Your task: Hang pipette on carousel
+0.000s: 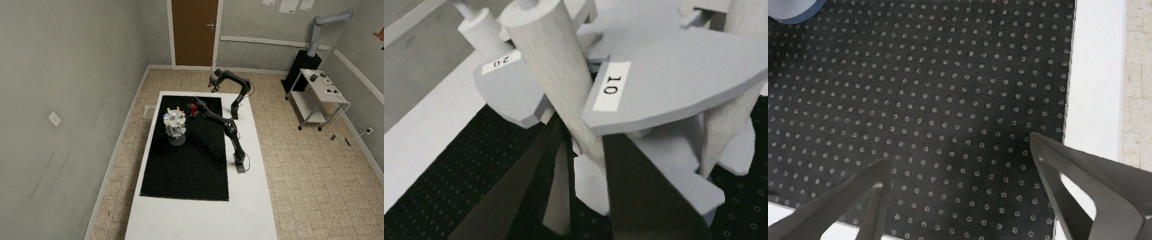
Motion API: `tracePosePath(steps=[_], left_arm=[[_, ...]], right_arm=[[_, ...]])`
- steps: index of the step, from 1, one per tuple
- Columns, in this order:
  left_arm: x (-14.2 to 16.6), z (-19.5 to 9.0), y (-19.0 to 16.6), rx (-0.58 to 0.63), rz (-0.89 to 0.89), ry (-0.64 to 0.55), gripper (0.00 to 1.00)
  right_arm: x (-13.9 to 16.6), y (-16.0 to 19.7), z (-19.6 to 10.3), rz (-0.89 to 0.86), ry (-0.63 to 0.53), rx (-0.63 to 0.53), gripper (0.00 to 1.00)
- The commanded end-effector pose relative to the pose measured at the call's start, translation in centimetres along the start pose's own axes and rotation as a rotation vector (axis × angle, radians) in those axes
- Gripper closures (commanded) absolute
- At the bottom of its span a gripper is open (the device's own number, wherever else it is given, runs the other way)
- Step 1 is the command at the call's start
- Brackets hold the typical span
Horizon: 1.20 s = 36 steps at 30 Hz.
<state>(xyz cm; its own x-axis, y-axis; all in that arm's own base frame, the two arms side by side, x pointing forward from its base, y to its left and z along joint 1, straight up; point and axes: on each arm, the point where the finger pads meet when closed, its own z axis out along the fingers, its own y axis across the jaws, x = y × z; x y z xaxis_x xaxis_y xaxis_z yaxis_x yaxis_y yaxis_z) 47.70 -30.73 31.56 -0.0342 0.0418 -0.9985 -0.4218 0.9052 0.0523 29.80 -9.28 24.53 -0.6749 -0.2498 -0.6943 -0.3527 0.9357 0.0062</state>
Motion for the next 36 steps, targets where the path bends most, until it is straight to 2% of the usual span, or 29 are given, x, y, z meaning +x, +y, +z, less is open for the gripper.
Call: tracePosePath(steps=[1, 17, 19, 36], left_arm=[[-4.4, 0.5, 2.0, -0.046, -0.127, -0.029, 0.88], [-4.4, 0.5, 2.0, -0.046, -0.127, -0.029, 0.88], [-2.6, 0.6, 1.3, -0.045, -0.108, 0.022, 0.88], [-2.0, 0.3, 1.3, -0.042, -0.116, 0.020, 0.88]], right_arm=[[-0.7, -0.4, -0.4, -0.012, -0.024, 0.009, 0.00], [-0.7, -0.4, -0.4, -0.012, -0.024, 0.009, 0.00], [-0.7, -0.4, -0.4, -0.012, -0.024, 0.009, 0.00], [-0.7, -0.4, -0.4, -0.012, -0.024, 0.009, 0.00]])
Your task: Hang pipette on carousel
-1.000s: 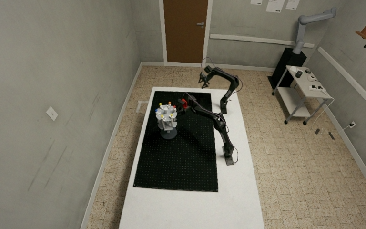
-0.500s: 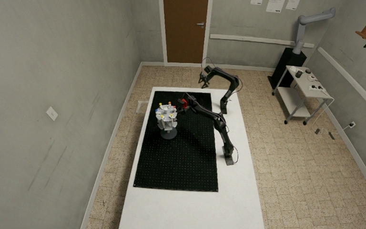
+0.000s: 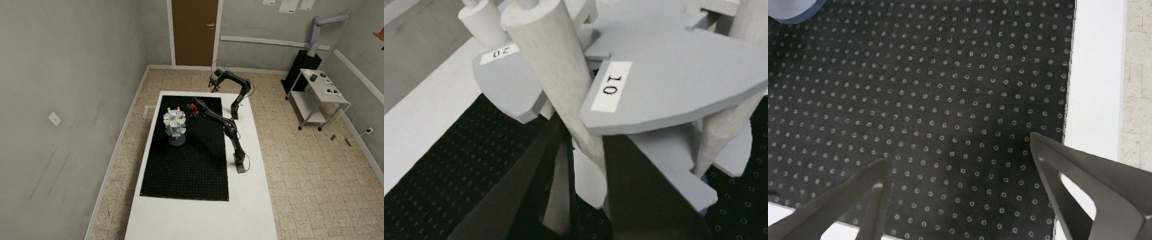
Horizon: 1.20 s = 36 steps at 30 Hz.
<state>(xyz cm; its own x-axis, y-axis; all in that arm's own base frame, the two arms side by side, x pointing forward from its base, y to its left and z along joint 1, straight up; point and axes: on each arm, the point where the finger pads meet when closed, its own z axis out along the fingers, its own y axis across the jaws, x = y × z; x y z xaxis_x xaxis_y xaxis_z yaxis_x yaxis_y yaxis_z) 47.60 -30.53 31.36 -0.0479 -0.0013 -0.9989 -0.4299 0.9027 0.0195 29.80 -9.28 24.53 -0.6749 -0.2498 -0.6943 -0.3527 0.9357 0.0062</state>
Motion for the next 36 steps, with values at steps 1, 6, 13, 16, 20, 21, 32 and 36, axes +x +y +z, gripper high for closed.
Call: tracePosePath(steps=[1, 6, 13, 16, 20, 21, 32, 36], left_arm=[[-2.30, 0.26, 0.98, -0.032, -0.084, -0.011, 0.88], [-1.98, 0.16, 0.84, -0.030, -0.082, -0.010, 0.88], [-1.97, 0.16, 0.83, -0.030, -0.082, -0.010, 0.88], [-1.96, 0.16, 0.83, -0.030, -0.082, -0.010, 0.88], [-1.96, 0.16, 0.83, -0.030, -0.082, -0.010, 0.88], [-1.96, 0.16, 0.83, -0.030, -0.082, -0.010, 0.88], [-1.96, 0.16, 0.82, -0.030, -0.081, -0.010, 0.88], [-1.95, 0.16, 0.82, -0.030, -0.081, -0.010, 0.88]], right_arm=[[-0.70, -0.45, -0.37, -0.012, -0.024, 0.009, 0.00], [-0.70, -0.45, -0.37, -0.012, -0.024, 0.009, 0.00], [-0.70, -0.45, -0.37, -0.012, -0.024, 0.009, 0.00], [-0.70, -0.45, -0.37, -0.012, -0.024, 0.009, 0.00], [-0.70, -0.45, -0.37, -0.012, -0.024, 0.009, 0.00], [-0.70, -0.45, -0.37, -0.012, -0.024, 0.009, 0.00], [-0.70, -0.45, -0.37, -0.012, -0.024, 0.009, 0.00], [-0.70, -0.45, -0.37, -0.012, -0.024, 0.009, 0.00]])
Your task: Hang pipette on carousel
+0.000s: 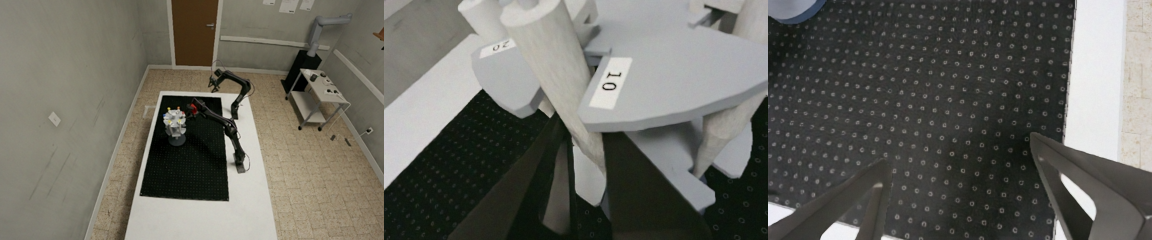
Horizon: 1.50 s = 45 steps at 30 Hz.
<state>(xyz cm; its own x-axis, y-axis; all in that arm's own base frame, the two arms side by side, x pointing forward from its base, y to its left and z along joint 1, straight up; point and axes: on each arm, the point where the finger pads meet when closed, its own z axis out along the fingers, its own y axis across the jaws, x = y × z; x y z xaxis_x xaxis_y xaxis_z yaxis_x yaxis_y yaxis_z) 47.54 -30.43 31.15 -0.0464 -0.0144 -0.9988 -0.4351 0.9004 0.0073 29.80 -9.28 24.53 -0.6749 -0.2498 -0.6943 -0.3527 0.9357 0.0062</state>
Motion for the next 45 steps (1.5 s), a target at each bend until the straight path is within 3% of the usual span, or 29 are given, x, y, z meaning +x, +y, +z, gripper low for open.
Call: tracePosePath(steps=[1, 45], left_arm=[[-2.2, 0.2, 0.7, -0.025, -0.069, -0.015, 0.88], [0.2, 0.3, 0.4, -0.026, -0.051, -0.010, 0.88]], right_arm=[[-0.7, -0.4, -0.4, -0.012, -0.024, 0.009, 0.00], [-0.7, -0.4, -0.4, -0.012, -0.024, 0.009, 0.00]])
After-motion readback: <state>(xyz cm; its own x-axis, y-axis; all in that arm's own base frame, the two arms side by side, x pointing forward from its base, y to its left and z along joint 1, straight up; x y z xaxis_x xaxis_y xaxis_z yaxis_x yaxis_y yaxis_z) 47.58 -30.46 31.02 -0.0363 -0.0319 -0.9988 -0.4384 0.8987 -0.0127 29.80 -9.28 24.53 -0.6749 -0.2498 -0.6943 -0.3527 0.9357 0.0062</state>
